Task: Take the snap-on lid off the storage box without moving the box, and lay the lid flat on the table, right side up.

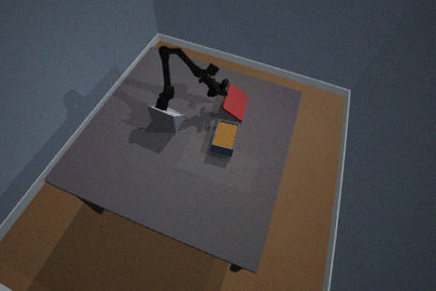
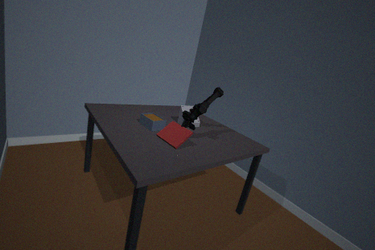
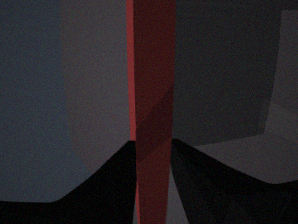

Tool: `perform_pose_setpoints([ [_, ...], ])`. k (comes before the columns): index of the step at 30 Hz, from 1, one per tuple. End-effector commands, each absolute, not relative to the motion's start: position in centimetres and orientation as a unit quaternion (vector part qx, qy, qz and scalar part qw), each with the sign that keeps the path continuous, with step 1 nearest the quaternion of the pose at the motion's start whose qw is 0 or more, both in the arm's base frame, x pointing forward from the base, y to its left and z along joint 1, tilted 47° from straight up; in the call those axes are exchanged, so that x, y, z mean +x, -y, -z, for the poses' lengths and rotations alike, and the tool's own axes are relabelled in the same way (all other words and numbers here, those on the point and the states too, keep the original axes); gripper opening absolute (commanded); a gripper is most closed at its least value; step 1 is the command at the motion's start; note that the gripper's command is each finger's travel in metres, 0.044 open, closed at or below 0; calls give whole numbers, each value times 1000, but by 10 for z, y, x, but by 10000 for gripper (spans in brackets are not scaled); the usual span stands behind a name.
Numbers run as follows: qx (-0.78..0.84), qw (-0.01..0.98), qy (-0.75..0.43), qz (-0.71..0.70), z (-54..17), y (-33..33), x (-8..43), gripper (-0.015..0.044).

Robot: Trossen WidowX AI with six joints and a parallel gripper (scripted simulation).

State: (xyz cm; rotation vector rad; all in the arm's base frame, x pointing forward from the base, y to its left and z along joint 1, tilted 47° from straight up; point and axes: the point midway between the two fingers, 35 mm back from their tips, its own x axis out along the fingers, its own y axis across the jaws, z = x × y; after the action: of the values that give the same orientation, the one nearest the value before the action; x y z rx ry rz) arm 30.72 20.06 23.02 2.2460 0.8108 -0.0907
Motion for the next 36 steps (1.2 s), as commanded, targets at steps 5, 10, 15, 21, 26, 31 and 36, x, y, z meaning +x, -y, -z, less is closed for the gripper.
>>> perform_pose_setpoints([
  [5,871,367,-324,45,-217,-208,306,0],
  [10,871,367,-324,45,-215,-211,306,0],
  [15,871,367,-324,45,-212,-214,306,0],
  [21,871,367,-324,45,-209,-217,307,0],
  [26,871,367,-324,45,-206,-220,307,0],
  [31,871,367,-324,45,-203,-223,307,0],
  [36,871,367,-324,45,-201,-226,307,0],
])
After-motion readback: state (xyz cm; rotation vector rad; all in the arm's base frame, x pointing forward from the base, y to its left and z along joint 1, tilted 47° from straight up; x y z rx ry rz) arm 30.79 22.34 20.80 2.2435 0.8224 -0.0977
